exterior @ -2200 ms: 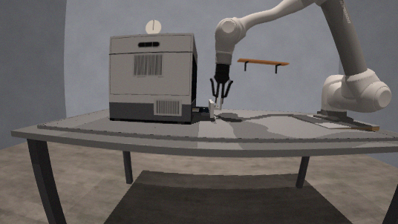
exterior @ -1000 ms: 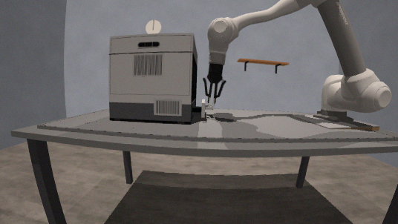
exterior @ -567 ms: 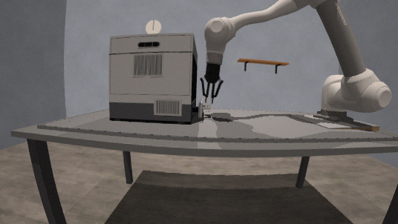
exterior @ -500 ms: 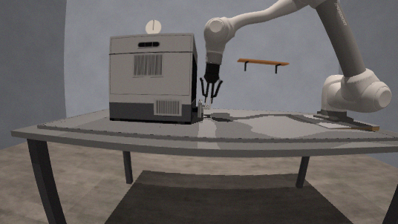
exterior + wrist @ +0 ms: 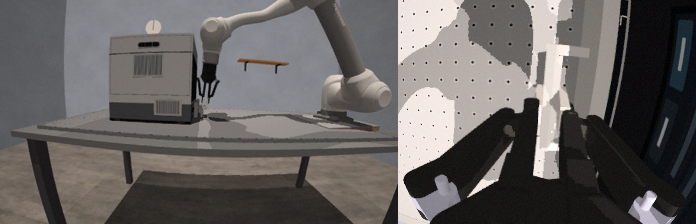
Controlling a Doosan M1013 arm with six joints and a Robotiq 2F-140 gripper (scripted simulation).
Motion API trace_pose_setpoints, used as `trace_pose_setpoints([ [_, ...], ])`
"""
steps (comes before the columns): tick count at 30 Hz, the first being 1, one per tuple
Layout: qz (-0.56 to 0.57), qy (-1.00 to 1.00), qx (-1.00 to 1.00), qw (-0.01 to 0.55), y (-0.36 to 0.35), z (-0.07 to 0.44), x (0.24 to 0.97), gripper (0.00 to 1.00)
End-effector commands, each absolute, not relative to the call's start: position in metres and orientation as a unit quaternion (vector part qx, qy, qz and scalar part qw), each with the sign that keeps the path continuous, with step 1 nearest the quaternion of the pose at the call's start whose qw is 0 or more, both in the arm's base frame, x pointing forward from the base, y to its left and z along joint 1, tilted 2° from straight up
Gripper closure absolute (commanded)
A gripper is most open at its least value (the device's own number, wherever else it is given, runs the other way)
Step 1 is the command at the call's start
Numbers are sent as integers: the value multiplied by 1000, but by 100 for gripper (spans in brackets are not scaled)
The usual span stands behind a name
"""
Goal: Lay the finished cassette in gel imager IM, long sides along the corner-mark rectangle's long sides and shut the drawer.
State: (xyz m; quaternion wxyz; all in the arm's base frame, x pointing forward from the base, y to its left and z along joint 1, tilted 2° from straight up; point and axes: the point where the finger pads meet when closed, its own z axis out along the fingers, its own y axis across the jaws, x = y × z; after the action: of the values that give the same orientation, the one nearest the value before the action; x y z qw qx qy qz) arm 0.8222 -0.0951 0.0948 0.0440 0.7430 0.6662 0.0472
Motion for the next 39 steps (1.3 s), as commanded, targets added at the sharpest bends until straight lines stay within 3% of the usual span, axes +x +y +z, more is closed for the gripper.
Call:
trace_pose_setpoints([
  [1,47,666,743,44,-95,95,825,90],
  [22,47,666,743,44,-96,95,829,90],
  [23,47,666,743,44,-96,95,829,73],
  [39,47,666,743,44,-96,95,829,73],
])
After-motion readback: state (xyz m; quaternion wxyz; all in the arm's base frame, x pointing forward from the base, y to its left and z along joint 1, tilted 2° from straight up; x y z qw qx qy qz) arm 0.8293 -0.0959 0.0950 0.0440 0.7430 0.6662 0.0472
